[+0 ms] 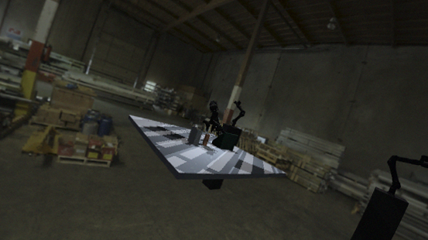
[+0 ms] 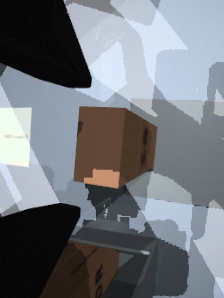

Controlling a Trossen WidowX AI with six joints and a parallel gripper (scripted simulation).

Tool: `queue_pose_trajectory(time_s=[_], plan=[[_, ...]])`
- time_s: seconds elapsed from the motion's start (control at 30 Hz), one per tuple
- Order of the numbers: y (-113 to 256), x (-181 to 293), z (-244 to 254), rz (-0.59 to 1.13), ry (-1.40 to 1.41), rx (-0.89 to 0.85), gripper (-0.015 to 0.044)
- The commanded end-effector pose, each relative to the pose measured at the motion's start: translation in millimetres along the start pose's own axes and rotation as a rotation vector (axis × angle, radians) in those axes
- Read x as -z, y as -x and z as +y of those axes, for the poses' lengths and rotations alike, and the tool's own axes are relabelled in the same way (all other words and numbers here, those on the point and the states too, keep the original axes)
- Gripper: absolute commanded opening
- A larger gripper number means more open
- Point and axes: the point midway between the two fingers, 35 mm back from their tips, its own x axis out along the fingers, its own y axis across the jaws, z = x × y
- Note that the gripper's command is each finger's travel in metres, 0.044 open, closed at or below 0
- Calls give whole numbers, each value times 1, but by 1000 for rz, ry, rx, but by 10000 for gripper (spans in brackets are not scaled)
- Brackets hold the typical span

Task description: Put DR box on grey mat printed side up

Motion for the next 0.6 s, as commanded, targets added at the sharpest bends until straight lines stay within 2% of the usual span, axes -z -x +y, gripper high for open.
queue_pose_trajectory(time_s=[0.0,0.57], plan=[[-6,0,0,-2,2,-2,242],[-33,1,0,-1,2,-2,242]])
